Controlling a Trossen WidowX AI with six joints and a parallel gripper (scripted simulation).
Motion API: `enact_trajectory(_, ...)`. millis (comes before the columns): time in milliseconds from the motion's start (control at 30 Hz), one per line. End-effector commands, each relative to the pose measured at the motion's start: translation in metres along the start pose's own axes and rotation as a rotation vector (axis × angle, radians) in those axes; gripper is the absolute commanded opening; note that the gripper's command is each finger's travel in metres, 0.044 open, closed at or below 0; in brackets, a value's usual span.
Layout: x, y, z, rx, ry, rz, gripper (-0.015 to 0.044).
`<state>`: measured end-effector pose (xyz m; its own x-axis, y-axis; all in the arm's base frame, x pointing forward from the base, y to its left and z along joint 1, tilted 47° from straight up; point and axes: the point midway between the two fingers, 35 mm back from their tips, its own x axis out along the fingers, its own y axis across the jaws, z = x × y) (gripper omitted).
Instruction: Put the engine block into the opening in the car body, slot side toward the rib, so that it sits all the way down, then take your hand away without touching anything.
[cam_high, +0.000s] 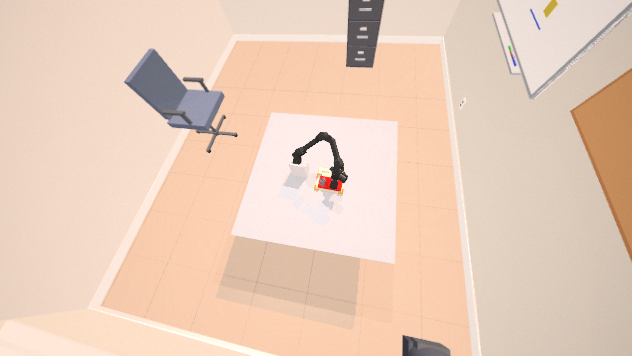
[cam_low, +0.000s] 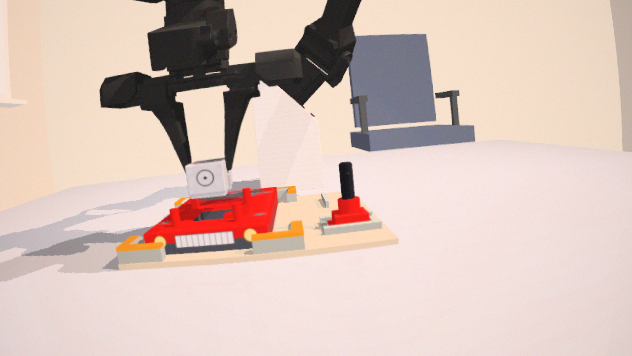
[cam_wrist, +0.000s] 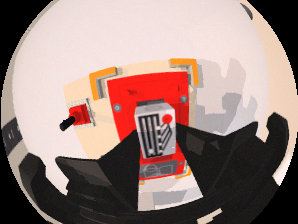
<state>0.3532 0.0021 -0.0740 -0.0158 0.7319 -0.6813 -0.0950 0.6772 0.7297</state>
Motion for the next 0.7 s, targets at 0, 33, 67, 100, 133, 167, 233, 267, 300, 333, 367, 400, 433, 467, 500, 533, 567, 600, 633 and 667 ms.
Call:
enact_trajectory(0, -0.0004, -0.0007, 0.0006, -0.006, 0.001, -0.003, 0.0159)
enact_trajectory(33, -0.0004, -0.0007, 0.0006, -0.006, 0.001, -0.003, 0.0159)
enact_trajectory(67, -0.0004, -0.0007, 0.0006, -0.006, 0.001, -0.003, 0.0159)
enact_trajectory(100, -0.0004, -0.0007, 0.0006, -0.006, 0.001, -0.003, 0.0159)
enact_trajectory(133, -0.0004, -0.0007, 0.0006, -0.006, 0.001, -0.003, 0.0159)
enact_trajectory(167, -0.0004, -0.0007, 0.0006, -0.006, 0.001, -0.003, 0.0159)
enact_trajectory(233, -0.0004, -0.0007, 0.0006, -0.006, 0.001, -0.003, 0.0159)
enact_trajectory(267, -0.0004, -0.0007, 0.0006, -0.006, 0.001, -0.003, 0.0159)
enact_trajectory(300, -0.0004, -0.0007, 0.0006, 0.000, 0.001, -0.003, 0.0159)
enact_trajectory(333, -0.0004, -0.0006, 0.0005, 0.009, 0.001, -0.003, 0.0159)
enact_trajectory(367, -0.0004, -0.0006, 0.0005, 0.022, 0.001, -0.003, 0.0159)
enact_trajectory(400, -0.0004, -0.0006, 0.0004, 0.041, 0.001, -0.003, 0.0159)
enact_trajectory(433, -0.0004, -0.0006, 0.0004, 0.046, 0.001, -0.003, 0.0159)
enact_trajectory(467, -0.0002, -0.0006, 0.0003, 0.056, 0.001, -0.003, 0.0159)
enact_trajectory(500, 0.0000, -0.0005, 0.0003, 0.069, 0.001, -0.003, 0.0159)
enact_trajectory(533, 0.0003, -0.0005, 0.0002, 0.088, 0.001, -0.003, 0.0159)
enact_trajectory(567, 0.0006, -0.0005, 0.0001, 0.105, 0.000, -0.003, 0.0159)
enact_trajectory(600, 0.0009, -0.0005, 0.0000, 0.121, 0.000, -0.003, 0.0159)
enact_trajectory(633, 0.0009, -0.0005, 0.0000, 0.117, 0.000, -0.003, 0.0159)
enact_trajectory(667, 0.0010, -0.0005, 0.0000, 0.107, 0.000, -0.003, 0.0159)
